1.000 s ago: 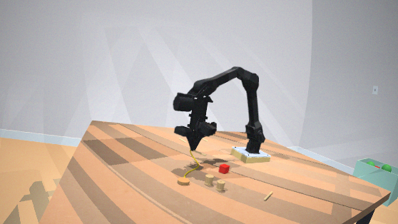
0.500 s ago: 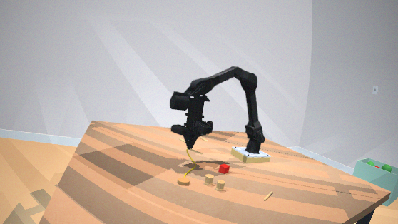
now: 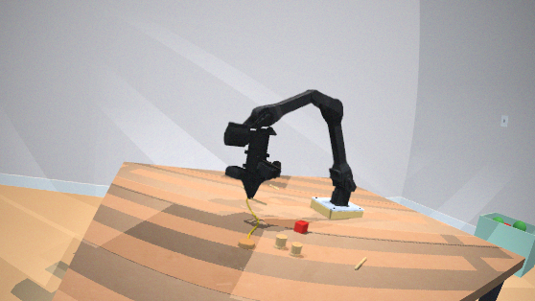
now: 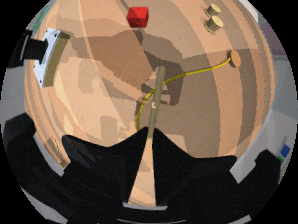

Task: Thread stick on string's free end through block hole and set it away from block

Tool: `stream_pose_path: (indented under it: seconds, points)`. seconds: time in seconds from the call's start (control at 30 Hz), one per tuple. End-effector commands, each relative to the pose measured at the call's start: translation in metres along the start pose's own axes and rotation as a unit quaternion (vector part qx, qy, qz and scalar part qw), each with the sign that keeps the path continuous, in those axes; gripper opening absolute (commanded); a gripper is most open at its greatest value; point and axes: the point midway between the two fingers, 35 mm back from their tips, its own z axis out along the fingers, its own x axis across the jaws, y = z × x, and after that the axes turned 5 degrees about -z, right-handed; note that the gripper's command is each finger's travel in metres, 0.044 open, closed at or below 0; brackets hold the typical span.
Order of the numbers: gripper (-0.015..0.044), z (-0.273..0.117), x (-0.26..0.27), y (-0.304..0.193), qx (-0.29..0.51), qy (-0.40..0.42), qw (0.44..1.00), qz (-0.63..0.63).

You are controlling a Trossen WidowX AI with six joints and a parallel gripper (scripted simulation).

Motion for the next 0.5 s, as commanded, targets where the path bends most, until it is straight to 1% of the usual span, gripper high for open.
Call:
stream_pose_path:
  seconds: [0.0,0.47]
  points:
    - [0.0,0.002,0.001,-0.005,0.0,0.005,1.0,-0.002]
    - [0.0,0.002,0.004,-0.024,0.001,0.005,1.0,-0.002]
